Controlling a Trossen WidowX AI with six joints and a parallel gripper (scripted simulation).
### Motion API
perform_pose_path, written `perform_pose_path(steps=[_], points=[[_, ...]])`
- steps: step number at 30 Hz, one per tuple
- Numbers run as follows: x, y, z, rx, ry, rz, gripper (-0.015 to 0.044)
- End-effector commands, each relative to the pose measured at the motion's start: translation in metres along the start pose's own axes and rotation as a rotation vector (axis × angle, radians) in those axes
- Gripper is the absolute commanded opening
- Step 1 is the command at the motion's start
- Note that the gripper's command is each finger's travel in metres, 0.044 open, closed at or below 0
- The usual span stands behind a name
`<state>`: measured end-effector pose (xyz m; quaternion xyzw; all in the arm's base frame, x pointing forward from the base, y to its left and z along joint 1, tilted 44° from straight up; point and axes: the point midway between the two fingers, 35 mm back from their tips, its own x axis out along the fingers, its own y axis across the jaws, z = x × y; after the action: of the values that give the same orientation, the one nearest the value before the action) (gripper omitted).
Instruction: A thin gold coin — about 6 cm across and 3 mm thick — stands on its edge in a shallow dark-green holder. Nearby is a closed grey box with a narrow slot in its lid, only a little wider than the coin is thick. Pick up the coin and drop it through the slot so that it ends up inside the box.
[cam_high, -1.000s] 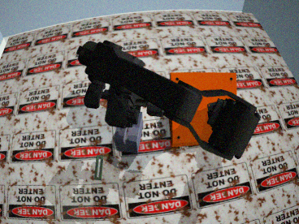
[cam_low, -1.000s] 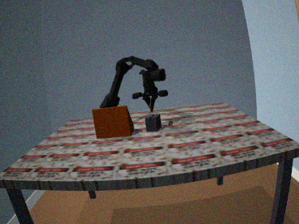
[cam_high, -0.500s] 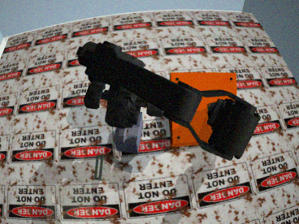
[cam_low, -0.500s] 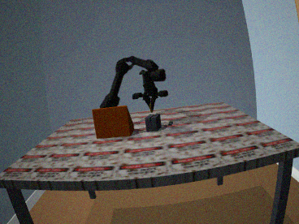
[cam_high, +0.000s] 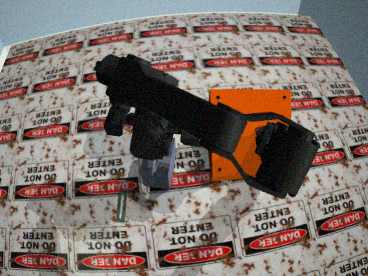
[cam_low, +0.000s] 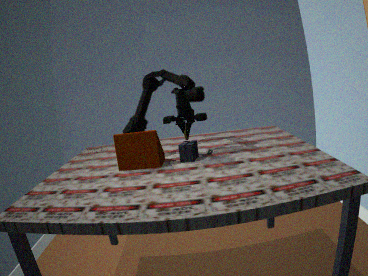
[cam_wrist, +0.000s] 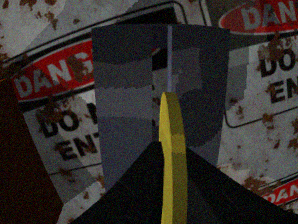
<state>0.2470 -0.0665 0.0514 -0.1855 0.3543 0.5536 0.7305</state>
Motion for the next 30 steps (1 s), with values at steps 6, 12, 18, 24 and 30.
perform_pose_path(steps=[6,12,18,24,30], points=[[0.0056,0.0005,0.0006,0.003,-0.006,0.001,0.0],[0.0084,0.0006,0.0004,0.004,-0.006,0.001,0.0],[0.0111,0.0006,0.0003,0.005,-0.006,0.001,0.0],[0.0092,0.0,0.0003,-0.002,0.0,-0.001,0.0105],[0.0092,0.0,0.0003,-0.002,0.0,-0.001,0.0161]])
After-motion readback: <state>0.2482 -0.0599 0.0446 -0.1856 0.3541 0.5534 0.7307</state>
